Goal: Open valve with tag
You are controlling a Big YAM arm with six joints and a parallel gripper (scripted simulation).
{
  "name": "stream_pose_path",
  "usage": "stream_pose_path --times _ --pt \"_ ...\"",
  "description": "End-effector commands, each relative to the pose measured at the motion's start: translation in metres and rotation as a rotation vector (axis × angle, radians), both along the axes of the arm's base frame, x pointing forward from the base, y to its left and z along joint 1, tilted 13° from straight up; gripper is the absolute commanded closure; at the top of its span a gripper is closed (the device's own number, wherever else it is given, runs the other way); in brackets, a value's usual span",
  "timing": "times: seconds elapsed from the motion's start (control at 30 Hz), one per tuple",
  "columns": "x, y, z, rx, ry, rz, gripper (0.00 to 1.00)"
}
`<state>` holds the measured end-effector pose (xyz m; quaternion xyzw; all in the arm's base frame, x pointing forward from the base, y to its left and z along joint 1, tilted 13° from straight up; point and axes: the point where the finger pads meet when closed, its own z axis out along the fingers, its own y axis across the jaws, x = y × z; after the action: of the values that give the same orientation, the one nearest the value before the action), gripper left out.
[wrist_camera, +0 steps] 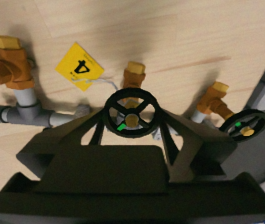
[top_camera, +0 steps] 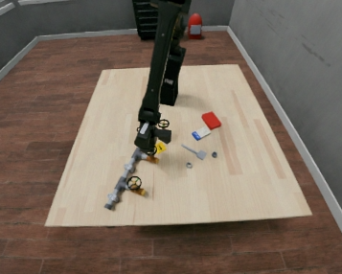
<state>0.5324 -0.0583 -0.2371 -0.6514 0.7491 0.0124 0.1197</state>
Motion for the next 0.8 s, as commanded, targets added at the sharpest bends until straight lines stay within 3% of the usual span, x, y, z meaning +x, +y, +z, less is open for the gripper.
stream_pose_path --times 0.0,0.13,0.17,0.77 --pt "0.0015 0.0016 0.0023 -0.014 -0.012 0.088 1.0" --pt "0.0015 0.0016 0.0023 -0.014 -0.012 0.088 1.0" --pt "0.0015 0.0016 0.0023 -0.014 -0.012 0.088 0.0" --pt "0.0038 0.0013 0.0031 -0.015 -0.017 0.088 0.0"
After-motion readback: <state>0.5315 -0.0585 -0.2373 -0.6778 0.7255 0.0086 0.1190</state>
